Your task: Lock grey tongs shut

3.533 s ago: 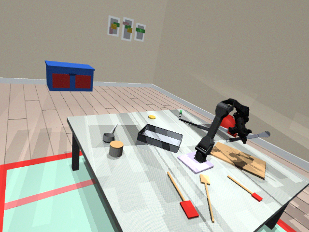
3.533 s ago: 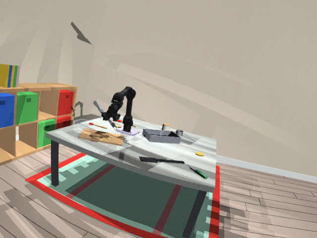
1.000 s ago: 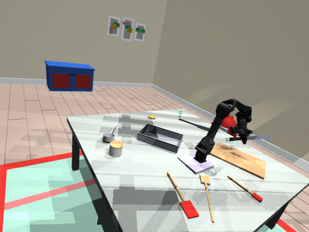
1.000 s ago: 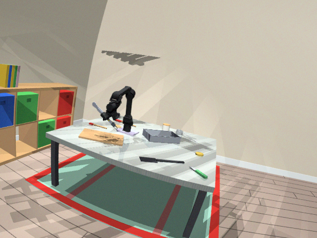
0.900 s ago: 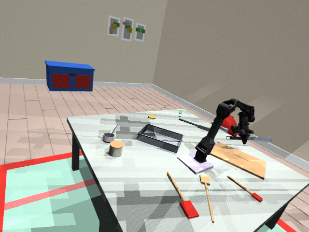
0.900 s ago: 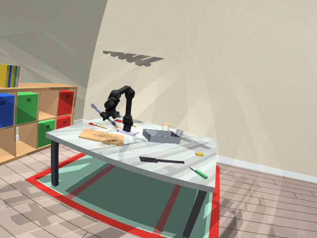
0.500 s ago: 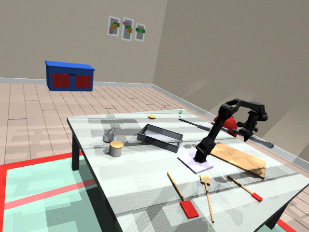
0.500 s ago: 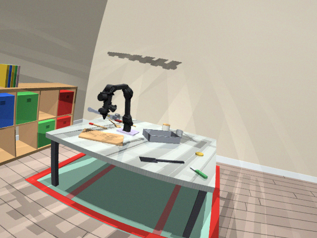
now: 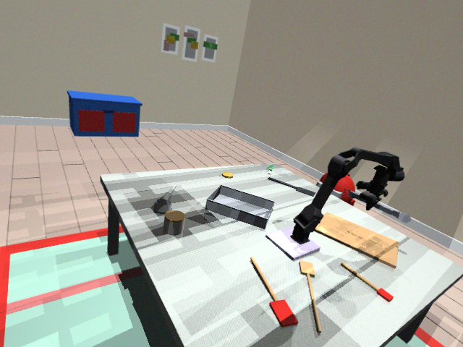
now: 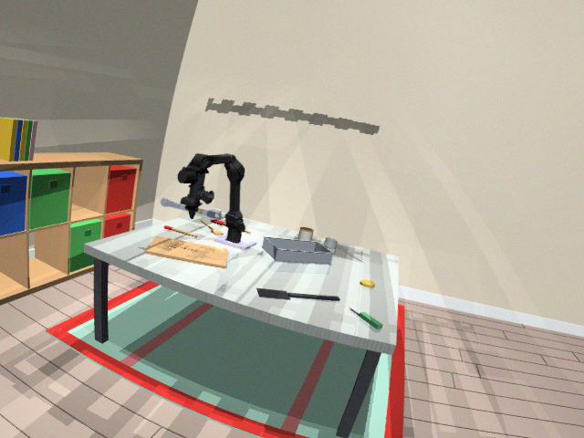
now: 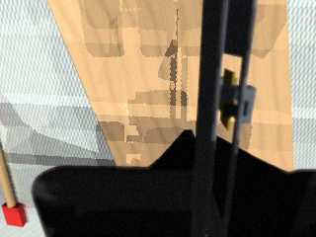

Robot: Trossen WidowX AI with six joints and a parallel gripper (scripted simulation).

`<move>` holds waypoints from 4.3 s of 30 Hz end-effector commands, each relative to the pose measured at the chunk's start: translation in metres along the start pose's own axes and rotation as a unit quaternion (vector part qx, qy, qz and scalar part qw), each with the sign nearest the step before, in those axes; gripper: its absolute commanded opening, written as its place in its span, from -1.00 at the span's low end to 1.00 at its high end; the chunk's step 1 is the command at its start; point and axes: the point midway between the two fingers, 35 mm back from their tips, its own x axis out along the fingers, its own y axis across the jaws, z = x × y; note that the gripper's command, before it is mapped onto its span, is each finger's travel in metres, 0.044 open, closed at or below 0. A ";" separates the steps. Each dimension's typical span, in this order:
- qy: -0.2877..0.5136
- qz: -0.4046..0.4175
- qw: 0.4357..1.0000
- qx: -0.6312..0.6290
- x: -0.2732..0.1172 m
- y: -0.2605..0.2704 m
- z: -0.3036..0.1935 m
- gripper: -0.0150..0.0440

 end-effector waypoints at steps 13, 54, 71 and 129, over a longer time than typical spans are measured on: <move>-0.003 -0.002 1.000 -0.003 0.025 -0.004 -0.001 -1.00; -0.002 -0.001 1.000 -0.003 0.092 -0.004 -0.001 -1.00; -0.002 -0.001 1.000 -0.003 0.112 0.000 0.001 -1.00; -0.010 -0.007 1.000 -0.001 -0.040 0.034 0.141 1.00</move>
